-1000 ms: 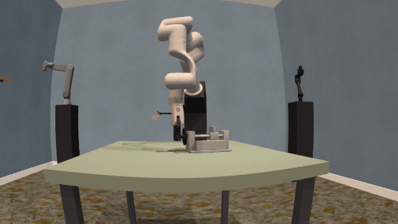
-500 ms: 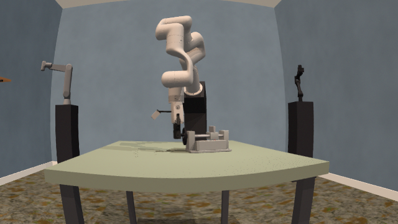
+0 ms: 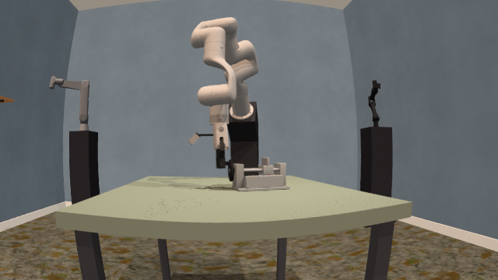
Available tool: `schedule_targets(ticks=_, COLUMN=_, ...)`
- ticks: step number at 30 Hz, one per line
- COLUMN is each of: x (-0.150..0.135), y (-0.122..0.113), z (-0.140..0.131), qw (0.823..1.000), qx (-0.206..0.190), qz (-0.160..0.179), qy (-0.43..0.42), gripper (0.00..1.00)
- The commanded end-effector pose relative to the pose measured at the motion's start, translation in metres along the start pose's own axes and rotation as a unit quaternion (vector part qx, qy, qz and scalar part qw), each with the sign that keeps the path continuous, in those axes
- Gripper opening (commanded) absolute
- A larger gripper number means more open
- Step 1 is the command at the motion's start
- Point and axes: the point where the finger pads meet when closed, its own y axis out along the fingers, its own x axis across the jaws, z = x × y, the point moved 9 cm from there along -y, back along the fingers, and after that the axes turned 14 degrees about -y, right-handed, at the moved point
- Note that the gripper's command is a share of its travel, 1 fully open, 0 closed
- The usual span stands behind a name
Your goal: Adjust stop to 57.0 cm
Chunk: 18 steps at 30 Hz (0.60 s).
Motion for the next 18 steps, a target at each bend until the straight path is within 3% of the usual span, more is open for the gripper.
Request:
schedule_targets(ticks=1, x=0.014, y=-0.002, z=-0.006, qw=1.000, qx=0.012, qz=-0.005, qy=0.000, gripper=0.06)
schedule_targets(ticks=18, x=0.037, y=0.024, z=-0.011, qw=1.000, qx=0.012, qz=-0.005, qy=0.000, gripper=0.06)
